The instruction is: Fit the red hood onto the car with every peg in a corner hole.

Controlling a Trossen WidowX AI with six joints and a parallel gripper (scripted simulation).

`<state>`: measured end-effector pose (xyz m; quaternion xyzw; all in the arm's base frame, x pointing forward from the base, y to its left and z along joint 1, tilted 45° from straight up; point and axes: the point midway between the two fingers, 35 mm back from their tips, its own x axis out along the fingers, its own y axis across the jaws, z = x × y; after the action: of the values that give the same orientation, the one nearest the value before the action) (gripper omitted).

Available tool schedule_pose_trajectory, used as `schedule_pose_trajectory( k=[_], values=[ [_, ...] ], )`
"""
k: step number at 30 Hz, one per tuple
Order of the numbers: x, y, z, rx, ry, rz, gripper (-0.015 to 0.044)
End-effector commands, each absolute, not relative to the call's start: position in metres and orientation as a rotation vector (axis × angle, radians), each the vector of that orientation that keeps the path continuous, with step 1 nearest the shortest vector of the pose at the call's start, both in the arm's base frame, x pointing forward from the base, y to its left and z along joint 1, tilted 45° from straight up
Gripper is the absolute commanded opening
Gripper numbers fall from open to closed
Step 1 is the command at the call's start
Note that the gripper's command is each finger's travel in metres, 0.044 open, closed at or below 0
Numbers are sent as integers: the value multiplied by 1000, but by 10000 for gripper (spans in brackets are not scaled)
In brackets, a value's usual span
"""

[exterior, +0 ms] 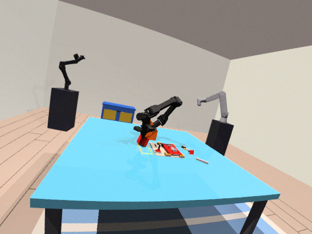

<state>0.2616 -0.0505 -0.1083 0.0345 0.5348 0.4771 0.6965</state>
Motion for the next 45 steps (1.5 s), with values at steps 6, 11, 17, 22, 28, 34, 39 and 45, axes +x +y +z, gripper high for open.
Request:
schedule_pose_trajectory(
  k=[6, 11, 17, 22, 28, 34, 39, 45],
  values=[
    [257, -46, -105, 83, 1194, 1065, 0],
    [256, -45, -103, 83, 1194, 1065, 0],
    [260, -73, -80, 81, 1196, 1062, 0],
    [260, -104, -48, 81, 1196, 1063, 0],
    [262, -102, -52, 79, 1189, 1048, 0],
    [262, -102, -52, 79, 1189, 1048, 0],
    [262, -102, -52, 79, 1189, 1048, 0],
    [262, -102, -52, 79, 1189, 1048, 0]
  ],
)
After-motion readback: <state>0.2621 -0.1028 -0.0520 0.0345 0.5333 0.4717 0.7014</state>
